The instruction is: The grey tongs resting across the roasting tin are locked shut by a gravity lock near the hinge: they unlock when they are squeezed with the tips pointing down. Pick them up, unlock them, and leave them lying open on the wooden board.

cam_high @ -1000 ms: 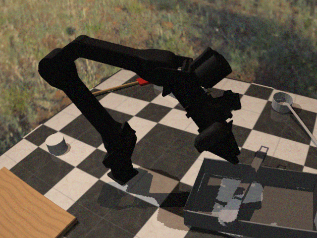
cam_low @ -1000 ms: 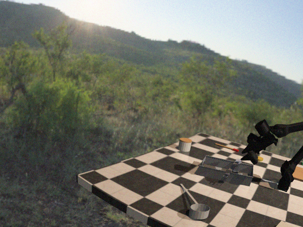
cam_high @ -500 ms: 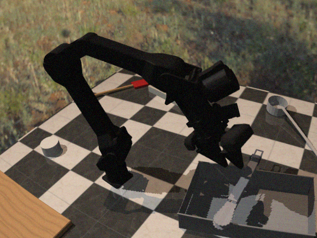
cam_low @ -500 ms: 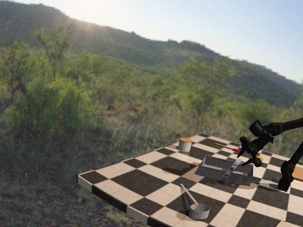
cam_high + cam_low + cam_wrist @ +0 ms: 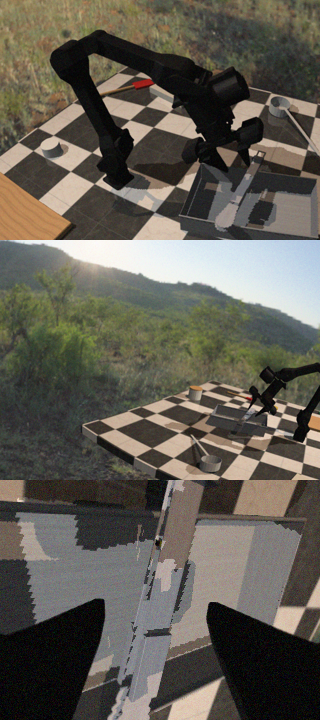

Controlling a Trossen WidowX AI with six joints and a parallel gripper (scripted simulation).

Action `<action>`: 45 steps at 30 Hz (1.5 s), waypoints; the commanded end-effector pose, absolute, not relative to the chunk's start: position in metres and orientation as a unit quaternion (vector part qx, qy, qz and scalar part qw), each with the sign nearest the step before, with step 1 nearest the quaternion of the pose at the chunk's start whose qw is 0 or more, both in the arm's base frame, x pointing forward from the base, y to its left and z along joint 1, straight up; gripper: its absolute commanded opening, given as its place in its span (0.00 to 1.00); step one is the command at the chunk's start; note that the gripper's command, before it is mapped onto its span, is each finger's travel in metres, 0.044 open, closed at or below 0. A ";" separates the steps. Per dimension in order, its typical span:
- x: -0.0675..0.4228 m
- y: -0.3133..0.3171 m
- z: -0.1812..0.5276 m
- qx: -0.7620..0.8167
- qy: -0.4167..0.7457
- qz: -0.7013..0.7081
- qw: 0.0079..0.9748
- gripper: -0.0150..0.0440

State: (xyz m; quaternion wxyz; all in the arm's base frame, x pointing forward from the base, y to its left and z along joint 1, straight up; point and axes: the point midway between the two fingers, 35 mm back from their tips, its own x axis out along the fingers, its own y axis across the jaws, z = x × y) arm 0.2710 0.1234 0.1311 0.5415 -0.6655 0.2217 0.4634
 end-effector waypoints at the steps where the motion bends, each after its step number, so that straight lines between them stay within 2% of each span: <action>1: 0.272 0.125 0.133 -0.672 0.212 0.470 0.532 0.69; 45: 0.306 0.137 0.088 -0.672 0.211 0.469 0.532 0.69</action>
